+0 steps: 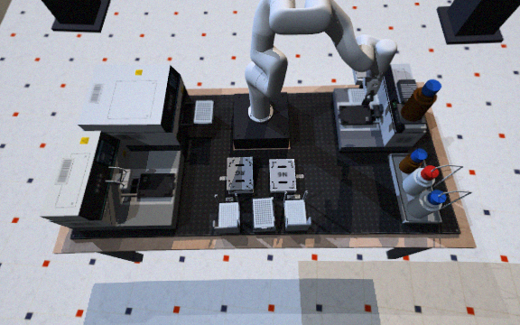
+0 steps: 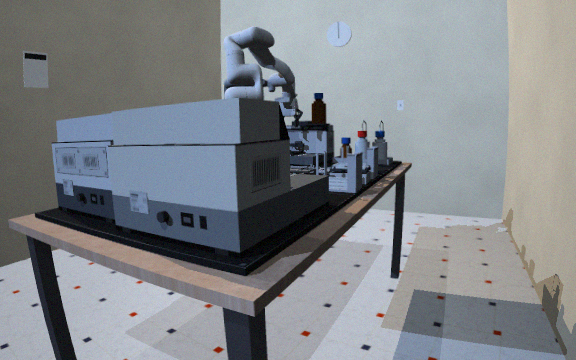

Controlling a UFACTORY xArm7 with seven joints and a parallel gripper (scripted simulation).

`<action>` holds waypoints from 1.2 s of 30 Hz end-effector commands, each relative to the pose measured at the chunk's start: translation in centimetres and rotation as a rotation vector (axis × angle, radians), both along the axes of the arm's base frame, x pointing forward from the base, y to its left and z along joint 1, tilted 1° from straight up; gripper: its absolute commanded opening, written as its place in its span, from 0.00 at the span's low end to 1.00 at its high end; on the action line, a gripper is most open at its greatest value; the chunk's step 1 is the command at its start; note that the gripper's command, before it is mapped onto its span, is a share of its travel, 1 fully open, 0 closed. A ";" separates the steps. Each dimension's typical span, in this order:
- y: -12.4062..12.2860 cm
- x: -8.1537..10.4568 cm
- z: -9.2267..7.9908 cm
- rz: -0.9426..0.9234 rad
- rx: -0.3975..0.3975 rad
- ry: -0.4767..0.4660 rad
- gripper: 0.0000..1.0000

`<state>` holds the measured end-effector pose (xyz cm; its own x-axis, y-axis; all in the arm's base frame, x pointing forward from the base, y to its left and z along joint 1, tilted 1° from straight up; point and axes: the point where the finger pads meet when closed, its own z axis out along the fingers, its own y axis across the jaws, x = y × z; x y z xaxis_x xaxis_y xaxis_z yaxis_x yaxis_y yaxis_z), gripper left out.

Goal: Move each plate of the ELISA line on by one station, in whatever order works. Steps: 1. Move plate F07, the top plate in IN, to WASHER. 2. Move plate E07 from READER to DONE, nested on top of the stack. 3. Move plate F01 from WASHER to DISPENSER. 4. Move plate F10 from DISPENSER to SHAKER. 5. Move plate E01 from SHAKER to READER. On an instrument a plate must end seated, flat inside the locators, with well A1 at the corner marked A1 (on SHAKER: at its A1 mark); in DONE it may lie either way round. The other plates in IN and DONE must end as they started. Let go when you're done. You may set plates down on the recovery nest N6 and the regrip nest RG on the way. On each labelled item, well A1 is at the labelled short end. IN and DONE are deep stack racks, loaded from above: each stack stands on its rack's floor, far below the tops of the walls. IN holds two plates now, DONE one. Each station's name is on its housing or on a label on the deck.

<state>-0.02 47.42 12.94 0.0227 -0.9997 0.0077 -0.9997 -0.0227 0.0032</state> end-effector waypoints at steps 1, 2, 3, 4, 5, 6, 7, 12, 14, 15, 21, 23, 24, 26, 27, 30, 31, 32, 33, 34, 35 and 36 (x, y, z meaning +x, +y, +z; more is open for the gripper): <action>0.5 0.0 0.2 0.001 0.001 0.003 0.00; 0.5 0.0 0.2 0.001 0.001 0.003 0.00; 0.5 0.0 0.2 0.001 0.001 0.003 0.00; 0.5 0.0 0.2 0.001 0.001 0.003 0.00; 0.5 0.0 0.2 0.001 0.001 0.003 0.00; 0.5 0.0 0.2 0.001 0.001 0.003 0.00; 0.5 0.0 0.2 0.001 0.001 0.003 0.00; 0.5 0.0 0.2 0.001 0.001 0.003 0.00; 0.5 0.0 0.2 0.001 0.001 0.003 0.00; 0.5 0.0 0.2 0.001 0.001 0.003 0.00; 0.5 0.0 -0.1 0.001 0.001 0.003 0.00; 0.5 0.0 -0.2 0.001 0.001 0.003 0.00; 0.5 0.0 -0.2 0.001 0.001 0.003 0.00; 0.5 0.0 -0.5 0.001 0.001 0.003 0.00; 0.5 0.0 -0.6 0.001 0.001 0.003 0.00; 0.5 0.0 -1.0 0.001 0.001 0.003 0.00; 0.5 0.0 -1.1 0.001 0.001 0.003 0.00; 0.5 0.0 -1.3 0.001 0.001 0.003 0.00; 0.5 0.0 -1.4 0.001 0.001 0.003 0.00; 0.5 0.0 -1.5 0.001 0.001 0.003 0.00; 0.5 0.0 -1.7 0.001 0.001 0.003 0.00; 0.5 0.0 -1.8 0.001 0.001 0.003 0.00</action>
